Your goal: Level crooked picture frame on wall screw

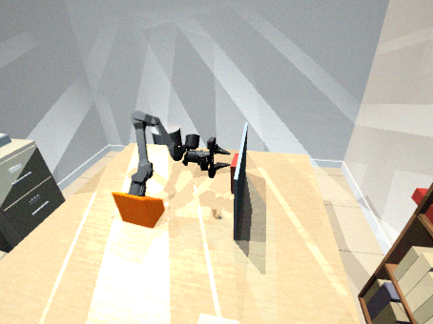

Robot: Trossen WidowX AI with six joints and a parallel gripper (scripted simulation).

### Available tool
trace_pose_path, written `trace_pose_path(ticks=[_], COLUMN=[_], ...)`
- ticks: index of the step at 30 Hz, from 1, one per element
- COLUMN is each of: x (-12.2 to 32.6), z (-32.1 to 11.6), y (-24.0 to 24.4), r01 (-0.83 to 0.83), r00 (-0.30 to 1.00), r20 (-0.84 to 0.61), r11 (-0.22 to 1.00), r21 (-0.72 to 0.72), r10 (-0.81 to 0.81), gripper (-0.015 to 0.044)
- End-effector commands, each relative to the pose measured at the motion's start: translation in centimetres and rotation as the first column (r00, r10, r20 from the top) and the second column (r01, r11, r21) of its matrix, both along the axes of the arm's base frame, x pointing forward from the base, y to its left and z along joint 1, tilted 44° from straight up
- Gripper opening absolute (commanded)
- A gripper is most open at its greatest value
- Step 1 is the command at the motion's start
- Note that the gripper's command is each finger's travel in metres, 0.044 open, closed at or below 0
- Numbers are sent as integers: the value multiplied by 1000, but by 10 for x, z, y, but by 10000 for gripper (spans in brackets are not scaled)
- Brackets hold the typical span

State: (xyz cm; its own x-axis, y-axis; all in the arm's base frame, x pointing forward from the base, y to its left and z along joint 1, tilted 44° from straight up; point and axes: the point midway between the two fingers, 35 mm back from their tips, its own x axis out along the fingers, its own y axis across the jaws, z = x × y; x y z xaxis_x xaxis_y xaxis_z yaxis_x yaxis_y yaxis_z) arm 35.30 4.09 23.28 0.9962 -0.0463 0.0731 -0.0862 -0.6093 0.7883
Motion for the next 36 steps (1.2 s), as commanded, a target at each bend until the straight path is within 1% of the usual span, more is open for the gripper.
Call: trace_pose_path(ticks=[1, 6, 9, 10, 11, 18, 26, 36], x=[-32, -68, -69, -64, -67, -114, -166, -170], z=[-3, -14, -15, -10, -8, 12, 17, 17], y=[3, 3, 3, 5, 6, 16, 0, -3], r01=[9, 19, 19, 14, 14, 21, 24, 24], r00=[1000, 1000, 1000, 1000, 1000, 1000, 999, 999], r20=[-5, -12, -12, -7, -7, -7, -19, -20], r11=[994, 971, 969, 976, 975, 958, 933, 931], r21=[-105, -240, -245, -217, -221, -287, -359, -365], r10=[-10, -22, -23, -15, -16, -24, -33, -33], gripper=[260, 260, 260, 260, 260, 260, 260, 260])
